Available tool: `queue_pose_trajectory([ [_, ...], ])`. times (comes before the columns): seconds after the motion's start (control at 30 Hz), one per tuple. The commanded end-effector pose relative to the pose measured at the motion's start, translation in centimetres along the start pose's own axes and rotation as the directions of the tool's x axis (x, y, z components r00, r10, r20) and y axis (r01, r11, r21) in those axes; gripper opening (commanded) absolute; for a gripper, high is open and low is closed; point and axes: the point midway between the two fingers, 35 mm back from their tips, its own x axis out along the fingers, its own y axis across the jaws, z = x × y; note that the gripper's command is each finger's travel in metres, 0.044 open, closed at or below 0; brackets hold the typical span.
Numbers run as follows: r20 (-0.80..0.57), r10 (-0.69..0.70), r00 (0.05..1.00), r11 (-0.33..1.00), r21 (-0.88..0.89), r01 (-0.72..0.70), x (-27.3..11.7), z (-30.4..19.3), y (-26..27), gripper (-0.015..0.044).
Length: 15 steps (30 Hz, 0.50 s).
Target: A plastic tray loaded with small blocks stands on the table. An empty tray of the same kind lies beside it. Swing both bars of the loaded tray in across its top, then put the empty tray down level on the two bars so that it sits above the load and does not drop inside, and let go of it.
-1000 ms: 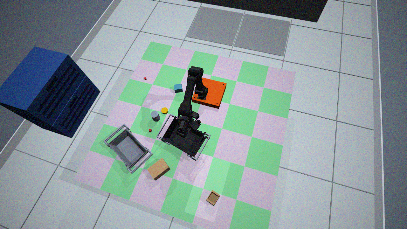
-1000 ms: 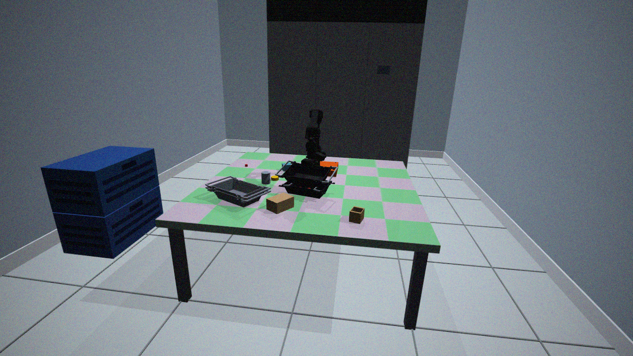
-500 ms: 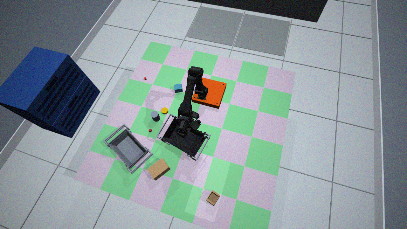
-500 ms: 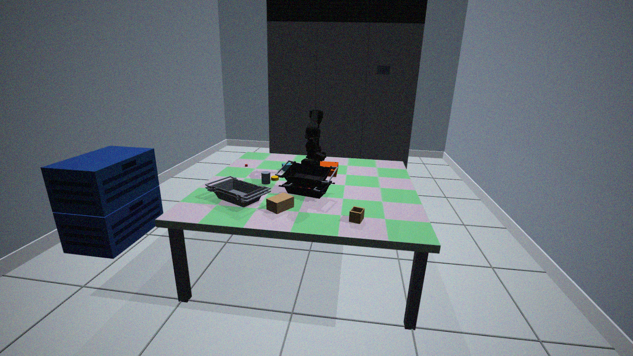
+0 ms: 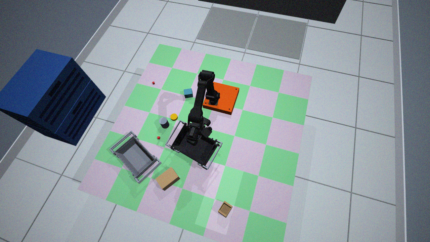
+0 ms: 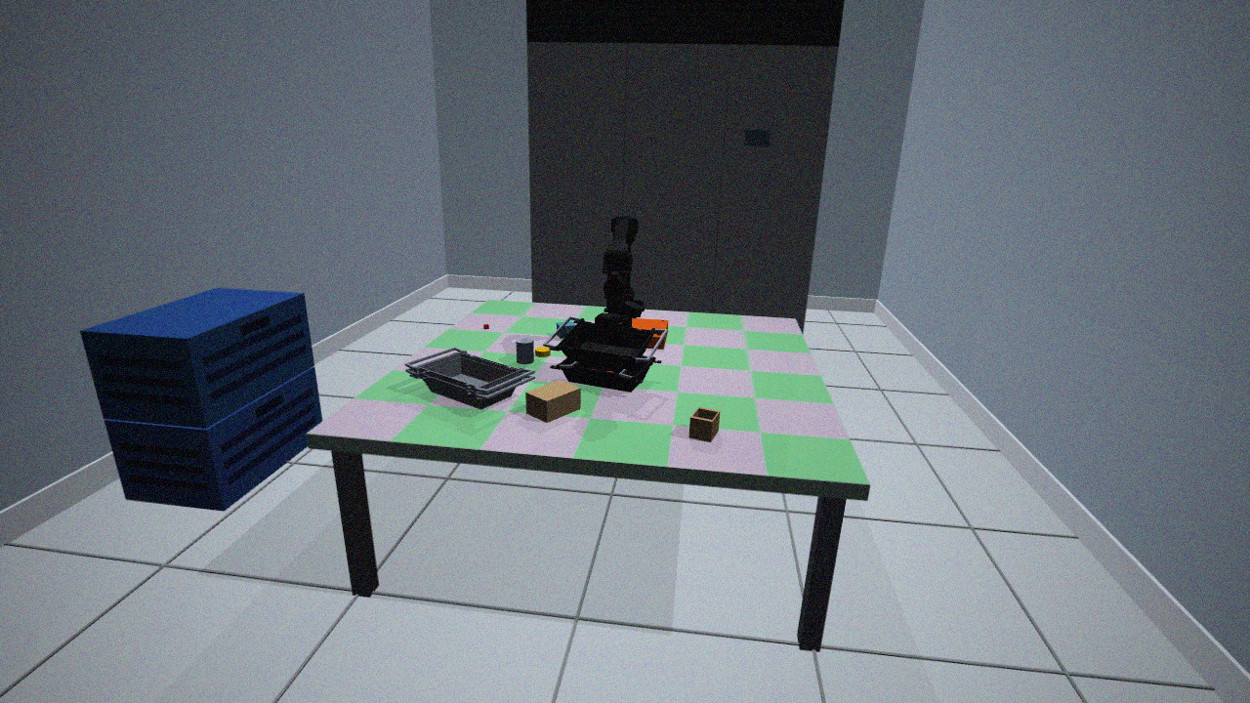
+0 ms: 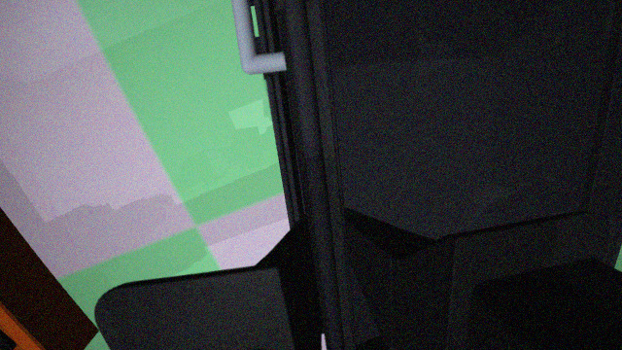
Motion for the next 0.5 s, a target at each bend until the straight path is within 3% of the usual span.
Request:
queue_pose_trajectory([
  [0.0,0.000,0.028,1.000,1.000,0.003,-0.028,0.64,0.01,0.45,0.0000],
  [0.47,0.000,0.014,1.000,1.000,0.002,-0.014,0.71,0.01,0.35,0.0000],
])
